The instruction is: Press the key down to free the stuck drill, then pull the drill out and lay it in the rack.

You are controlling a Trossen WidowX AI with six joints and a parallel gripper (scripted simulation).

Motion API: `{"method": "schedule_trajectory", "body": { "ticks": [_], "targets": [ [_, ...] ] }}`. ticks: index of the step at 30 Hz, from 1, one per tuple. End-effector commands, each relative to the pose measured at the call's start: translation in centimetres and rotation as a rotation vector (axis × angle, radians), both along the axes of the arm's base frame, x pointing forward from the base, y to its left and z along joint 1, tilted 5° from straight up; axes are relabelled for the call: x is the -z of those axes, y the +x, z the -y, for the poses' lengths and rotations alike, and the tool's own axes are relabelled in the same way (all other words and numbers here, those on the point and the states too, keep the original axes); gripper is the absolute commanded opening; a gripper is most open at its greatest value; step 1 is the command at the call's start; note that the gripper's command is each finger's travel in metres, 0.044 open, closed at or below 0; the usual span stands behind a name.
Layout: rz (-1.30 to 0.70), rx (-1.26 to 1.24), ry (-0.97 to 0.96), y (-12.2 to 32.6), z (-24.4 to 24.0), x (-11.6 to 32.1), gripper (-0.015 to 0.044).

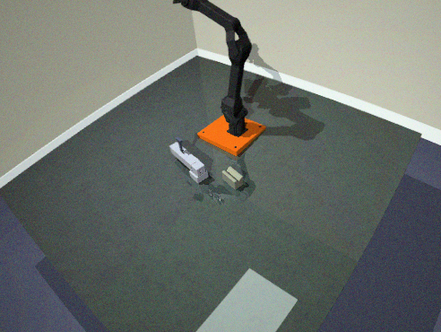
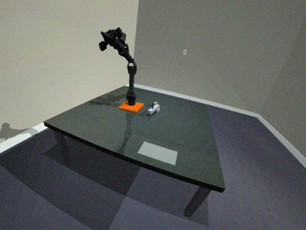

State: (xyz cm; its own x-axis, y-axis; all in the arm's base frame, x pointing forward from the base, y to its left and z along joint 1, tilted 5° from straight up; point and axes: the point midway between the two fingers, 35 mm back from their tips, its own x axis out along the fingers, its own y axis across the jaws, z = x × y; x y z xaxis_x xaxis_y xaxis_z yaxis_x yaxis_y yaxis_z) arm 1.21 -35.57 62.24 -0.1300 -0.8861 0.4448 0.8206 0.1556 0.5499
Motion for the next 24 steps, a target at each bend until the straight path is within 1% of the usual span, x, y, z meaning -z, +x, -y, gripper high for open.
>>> {"method": "schedule_trajectory", "body": {
  "ticks": [1,7,12,18,24],
  "targets": [
    [-0.074,-0.098,0.172,4.4,3.0,4.8,0.0],
    [-0.226,-0.271,0.412,12.0,4.0,12.0,0.0],
    [-0.387,-0.419,0.598,18.1,2.8,18.3,0.0],
    [-0.618,-0.603,0.801,24.3,-1.2,25.9,0.0],
    [-0.887,-0.784,0.979,28.6,-7.3,33.1,0.0]
  ]
}}
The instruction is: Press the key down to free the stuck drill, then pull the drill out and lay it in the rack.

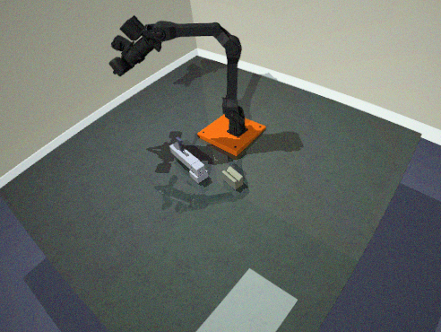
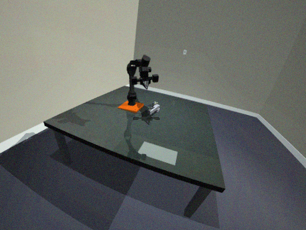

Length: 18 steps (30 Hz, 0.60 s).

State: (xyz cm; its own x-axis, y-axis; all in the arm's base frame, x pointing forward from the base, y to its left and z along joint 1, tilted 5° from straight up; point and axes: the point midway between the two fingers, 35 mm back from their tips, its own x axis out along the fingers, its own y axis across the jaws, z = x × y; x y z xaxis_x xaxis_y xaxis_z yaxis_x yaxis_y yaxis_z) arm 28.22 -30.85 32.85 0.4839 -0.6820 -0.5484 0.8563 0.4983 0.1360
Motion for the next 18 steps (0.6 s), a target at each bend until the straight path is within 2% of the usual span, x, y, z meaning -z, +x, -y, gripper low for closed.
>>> {"method": "schedule_trajectory", "body": {
  "ticks": [1,9,18],
  "targets": [
    [-0.155,-0.14,0.109,2.1,-3.8,4.8,0.0],
    [-0.513,-0.472,0.299,3.1,-14.4,12.9,0.0],
    [-0.965,-0.839,0.465,-1.5,-25.4,18.7,0.0]
  ]
}}
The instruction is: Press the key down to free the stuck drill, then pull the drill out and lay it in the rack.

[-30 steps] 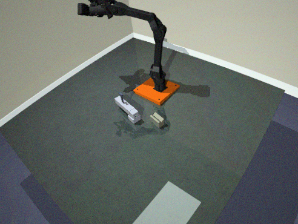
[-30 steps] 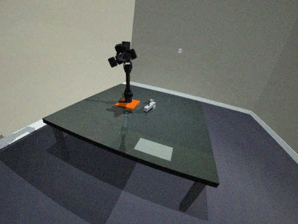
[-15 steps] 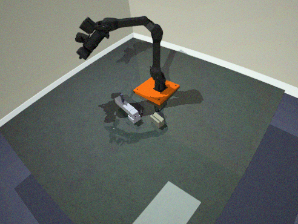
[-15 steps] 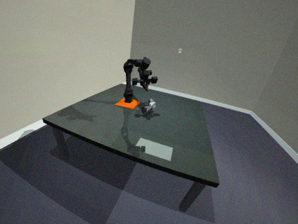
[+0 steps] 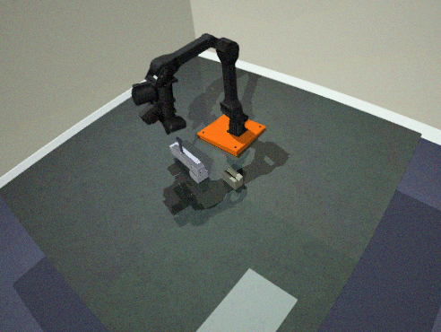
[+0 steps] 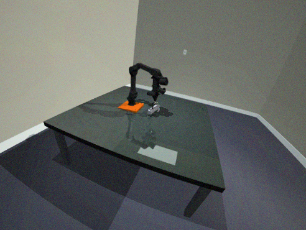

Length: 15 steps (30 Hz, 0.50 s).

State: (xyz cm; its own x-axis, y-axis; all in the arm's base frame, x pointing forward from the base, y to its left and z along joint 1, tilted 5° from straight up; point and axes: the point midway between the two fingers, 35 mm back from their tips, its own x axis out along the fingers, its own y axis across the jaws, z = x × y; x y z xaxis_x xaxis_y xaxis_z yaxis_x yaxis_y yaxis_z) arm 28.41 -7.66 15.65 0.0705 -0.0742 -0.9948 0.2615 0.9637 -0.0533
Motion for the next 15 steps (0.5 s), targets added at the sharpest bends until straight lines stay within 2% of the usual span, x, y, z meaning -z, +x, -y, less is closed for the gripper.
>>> {"method": "schedule_trajectory", "body": {
  "ticks": [1,15],
  "targets": [
    [-0.13,-0.095,0.04,-1.83,-2.43,1.52,0.0],
    [-0.129,-0.095,0.039,-1.76,-2.34,2.1,0.0]
  ]
}}
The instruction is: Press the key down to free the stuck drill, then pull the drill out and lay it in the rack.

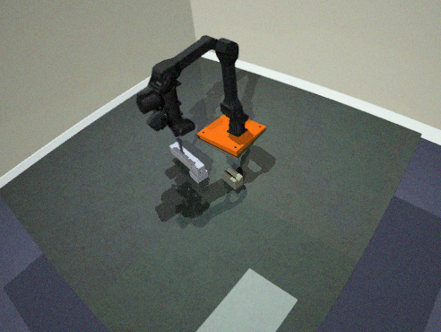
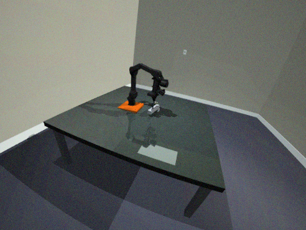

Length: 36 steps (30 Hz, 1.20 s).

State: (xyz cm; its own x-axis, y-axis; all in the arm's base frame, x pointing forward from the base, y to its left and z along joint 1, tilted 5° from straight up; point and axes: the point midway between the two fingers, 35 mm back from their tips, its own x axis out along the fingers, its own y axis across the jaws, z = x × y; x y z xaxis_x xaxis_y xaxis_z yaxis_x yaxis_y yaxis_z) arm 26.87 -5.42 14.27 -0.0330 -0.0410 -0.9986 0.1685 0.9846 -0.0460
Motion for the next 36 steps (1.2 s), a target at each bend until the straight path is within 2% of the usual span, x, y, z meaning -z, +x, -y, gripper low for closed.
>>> {"method": "schedule_trajectory", "body": {
  "ticks": [1,36],
  "targets": [
    [-0.02,-0.005,0.007,-0.2,-0.1,0.8,0.0],
    [-0.021,-0.005,0.008,-0.3,-0.1,2.3,0.0]
  ]
}}
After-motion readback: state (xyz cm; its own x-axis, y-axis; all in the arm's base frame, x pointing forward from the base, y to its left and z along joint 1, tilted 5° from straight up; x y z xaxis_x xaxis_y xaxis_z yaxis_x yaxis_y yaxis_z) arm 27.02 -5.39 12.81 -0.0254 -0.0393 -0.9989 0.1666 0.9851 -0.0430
